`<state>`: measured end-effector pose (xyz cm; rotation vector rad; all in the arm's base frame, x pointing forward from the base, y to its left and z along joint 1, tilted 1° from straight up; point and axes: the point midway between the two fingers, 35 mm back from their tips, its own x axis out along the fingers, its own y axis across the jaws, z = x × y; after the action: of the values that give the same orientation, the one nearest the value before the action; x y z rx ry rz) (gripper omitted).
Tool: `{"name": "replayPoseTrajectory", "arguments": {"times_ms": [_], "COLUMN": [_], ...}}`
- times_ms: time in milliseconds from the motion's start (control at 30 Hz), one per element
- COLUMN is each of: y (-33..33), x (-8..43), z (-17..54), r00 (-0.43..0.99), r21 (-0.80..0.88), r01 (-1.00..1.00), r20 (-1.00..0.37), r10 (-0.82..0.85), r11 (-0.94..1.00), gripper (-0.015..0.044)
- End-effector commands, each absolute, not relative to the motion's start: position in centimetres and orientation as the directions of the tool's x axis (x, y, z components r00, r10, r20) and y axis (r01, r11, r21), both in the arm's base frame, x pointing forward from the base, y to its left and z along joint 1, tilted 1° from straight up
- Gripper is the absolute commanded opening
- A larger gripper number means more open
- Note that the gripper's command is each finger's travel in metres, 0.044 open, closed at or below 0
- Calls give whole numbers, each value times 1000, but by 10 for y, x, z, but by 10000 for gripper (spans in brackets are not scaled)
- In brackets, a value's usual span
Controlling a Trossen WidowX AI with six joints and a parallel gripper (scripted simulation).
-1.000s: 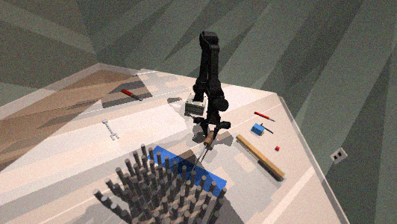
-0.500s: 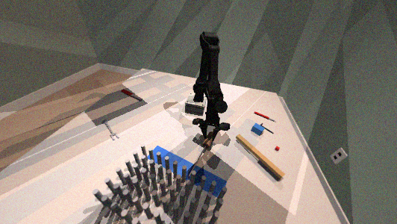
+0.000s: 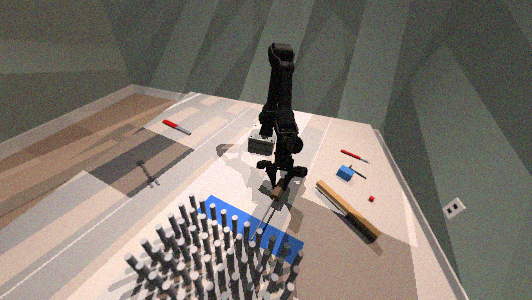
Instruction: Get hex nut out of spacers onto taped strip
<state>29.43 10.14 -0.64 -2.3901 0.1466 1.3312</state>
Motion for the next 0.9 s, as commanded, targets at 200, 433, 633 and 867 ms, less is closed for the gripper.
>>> {"name": "replayPoseTrajectory", "arguments": {"times_ms": [200,433,633,867], "y": [101,99,98,96], "x": [305,310,315,320], "z": [-4,-4,-4,-3], "r00": [549,550,550,550], "r21": [-297,-297,-297,-297], "r01": [-273,-273,-273,-273], "r20": [-829,-829,-829,-828], "r10": [105,105,105,105], "r11": [-915,-915,-915,-915], "gripper": [0,0,0,0]}}
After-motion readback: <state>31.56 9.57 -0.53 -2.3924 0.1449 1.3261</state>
